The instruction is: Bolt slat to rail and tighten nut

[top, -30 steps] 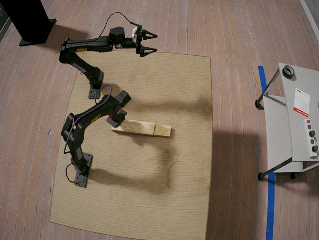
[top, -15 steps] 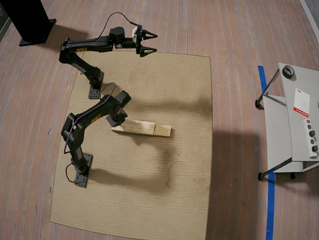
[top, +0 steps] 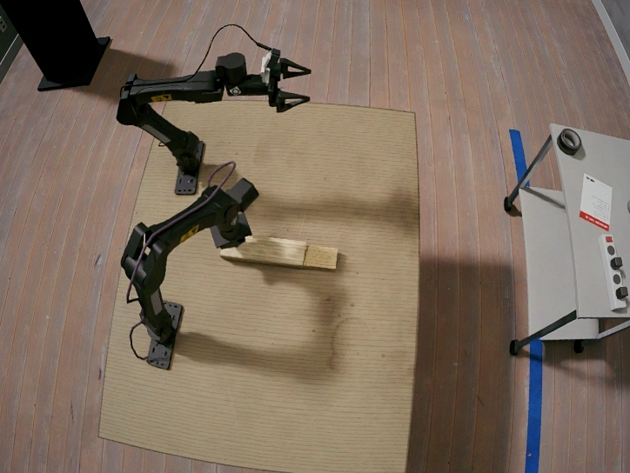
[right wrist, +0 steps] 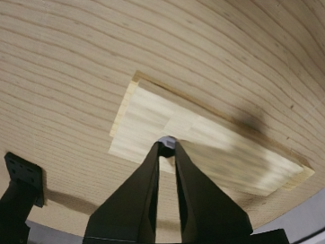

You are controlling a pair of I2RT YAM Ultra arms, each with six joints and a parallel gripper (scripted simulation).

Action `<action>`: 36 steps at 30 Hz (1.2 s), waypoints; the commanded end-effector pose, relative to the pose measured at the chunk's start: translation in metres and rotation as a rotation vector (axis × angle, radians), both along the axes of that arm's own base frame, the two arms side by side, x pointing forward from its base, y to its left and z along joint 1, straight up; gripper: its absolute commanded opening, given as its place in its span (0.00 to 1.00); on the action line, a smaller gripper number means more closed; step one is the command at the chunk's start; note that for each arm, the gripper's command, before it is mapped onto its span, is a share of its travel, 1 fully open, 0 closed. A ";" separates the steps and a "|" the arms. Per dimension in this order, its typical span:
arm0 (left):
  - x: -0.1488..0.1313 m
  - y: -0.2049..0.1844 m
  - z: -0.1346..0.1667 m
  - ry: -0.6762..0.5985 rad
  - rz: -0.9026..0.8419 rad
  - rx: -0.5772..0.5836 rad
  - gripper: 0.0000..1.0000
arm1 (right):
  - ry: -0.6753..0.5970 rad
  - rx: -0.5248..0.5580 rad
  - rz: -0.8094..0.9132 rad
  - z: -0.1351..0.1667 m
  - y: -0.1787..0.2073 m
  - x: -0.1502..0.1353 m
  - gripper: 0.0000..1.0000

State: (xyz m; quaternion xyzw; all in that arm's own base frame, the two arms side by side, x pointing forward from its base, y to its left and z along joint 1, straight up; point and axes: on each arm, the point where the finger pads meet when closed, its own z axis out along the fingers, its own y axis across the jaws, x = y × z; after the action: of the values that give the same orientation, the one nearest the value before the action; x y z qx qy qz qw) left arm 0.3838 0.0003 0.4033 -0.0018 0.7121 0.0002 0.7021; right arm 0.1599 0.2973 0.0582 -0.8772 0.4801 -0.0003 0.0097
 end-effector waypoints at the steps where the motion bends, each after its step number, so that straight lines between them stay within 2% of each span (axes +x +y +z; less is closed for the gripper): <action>1: -0.003 0.001 0.009 -0.027 -0.003 0.002 1.00 | 0.008 -0.005 -0.106 -0.007 -0.001 -0.001 0.12; 36: -0.003 0.001 0.009 -0.027 -0.003 0.002 1.00 | 0.014 0.013 -0.724 -0.007 0.002 0.000 0.12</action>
State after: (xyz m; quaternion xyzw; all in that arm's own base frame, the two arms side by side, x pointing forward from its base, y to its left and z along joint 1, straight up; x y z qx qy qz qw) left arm 0.3838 0.0003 0.4033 -0.0018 0.7121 0.0002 0.7021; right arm 0.1598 0.2973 0.0581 -0.6841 0.7293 0.0028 0.0091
